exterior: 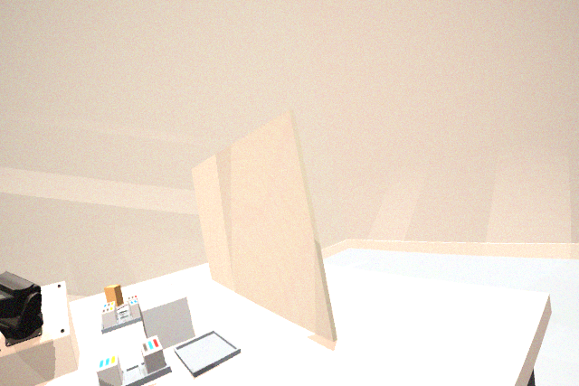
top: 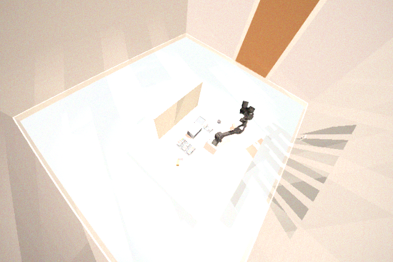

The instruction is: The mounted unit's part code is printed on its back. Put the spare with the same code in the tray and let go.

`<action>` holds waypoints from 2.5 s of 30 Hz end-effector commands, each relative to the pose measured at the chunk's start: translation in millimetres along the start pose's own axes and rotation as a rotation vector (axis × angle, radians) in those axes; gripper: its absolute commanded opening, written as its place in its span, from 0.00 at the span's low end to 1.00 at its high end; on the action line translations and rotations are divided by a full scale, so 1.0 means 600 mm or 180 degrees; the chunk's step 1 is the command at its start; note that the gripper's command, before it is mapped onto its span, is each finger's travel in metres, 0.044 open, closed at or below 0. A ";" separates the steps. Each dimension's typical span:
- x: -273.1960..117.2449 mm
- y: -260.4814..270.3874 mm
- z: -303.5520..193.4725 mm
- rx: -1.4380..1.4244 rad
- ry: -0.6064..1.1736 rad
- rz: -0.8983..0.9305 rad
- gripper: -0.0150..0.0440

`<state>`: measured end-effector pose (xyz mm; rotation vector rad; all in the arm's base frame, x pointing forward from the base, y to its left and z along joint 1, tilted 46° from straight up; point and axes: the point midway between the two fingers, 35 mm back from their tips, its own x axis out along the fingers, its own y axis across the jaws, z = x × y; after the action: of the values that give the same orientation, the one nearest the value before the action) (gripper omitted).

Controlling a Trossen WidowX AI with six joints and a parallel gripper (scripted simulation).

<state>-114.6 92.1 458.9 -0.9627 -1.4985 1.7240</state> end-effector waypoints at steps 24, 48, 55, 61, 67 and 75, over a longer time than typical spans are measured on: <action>-0.019 0.108 -0.399 0.3747 0.2365 0.0659 1.00; -0.289 0.459 -0.679 0.6589 0.7983 -0.0432 1.00; -0.380 0.552 -0.697 0.5621 0.9817 -0.1325 1.00; -0.411 0.584 -0.701 0.4990 1.0375 -0.1701 1.00; -0.411 0.584 -0.701 0.4990 1.0375 -0.1701 1.00; -0.411 0.584 -0.701 0.4990 1.0375 -0.1701 1.00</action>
<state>369.2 51.8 106.2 1.5583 -3.9238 1.7466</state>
